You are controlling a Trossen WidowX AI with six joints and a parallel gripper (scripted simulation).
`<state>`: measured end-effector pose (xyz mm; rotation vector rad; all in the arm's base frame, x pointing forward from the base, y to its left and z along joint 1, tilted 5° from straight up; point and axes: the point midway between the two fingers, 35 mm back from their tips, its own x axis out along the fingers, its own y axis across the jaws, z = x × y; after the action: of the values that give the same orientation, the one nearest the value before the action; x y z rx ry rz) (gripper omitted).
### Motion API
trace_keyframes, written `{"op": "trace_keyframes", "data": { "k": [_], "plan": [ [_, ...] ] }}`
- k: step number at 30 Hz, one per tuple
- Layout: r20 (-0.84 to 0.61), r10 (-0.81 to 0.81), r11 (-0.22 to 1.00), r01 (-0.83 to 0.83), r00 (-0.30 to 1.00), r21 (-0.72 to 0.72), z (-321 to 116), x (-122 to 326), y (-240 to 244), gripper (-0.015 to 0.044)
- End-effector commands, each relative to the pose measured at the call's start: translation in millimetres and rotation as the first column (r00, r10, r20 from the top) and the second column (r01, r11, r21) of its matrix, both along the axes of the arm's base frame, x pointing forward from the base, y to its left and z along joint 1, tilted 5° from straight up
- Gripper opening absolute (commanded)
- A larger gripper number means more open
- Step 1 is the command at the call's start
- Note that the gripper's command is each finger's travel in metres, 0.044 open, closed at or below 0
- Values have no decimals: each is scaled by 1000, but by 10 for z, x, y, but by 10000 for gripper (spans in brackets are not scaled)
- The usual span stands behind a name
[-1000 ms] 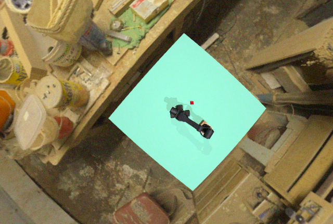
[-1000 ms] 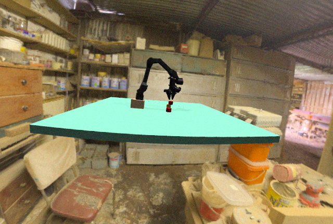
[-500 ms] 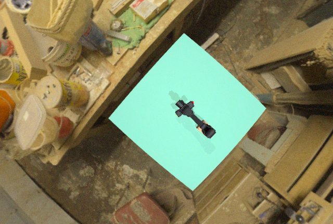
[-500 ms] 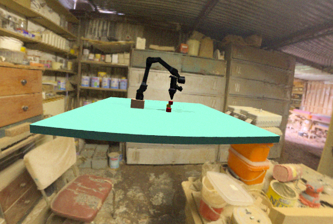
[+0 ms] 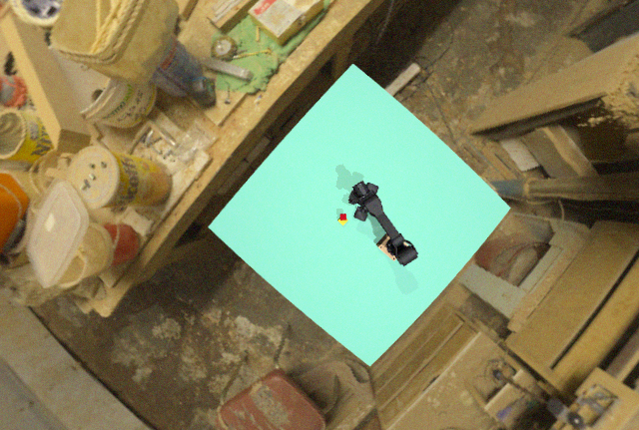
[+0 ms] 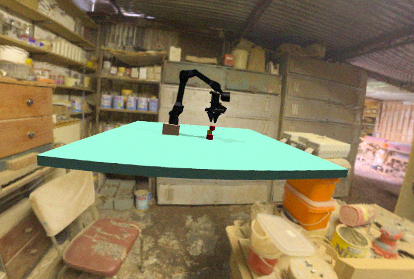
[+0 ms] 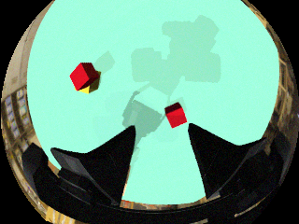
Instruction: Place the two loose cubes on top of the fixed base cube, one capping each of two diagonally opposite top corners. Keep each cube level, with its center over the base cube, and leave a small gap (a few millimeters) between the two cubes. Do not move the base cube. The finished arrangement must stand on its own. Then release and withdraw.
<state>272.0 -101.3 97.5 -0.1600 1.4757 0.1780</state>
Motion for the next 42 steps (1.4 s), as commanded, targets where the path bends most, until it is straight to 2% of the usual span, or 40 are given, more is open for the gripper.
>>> {"op": "trace_keyframes", "data": {
  "k": [1, 8, 15, 22, 42],
  "plan": [
    [9, 157, 988, -157, 988, -14, 46, -88, -155, 265],
    [9, 388, 921, -387, 922, -40, 90, -251, -384, 265],
    [8, 394, 919, -393, 919, -41, 73, -252, -391, 265],
    [9, 394, 919, -393, 919, -41, -513, -198, -378, 265],
    [9, 394, 919, -393, 919, -40, -819, -167, -373, 265]
  ]
}}
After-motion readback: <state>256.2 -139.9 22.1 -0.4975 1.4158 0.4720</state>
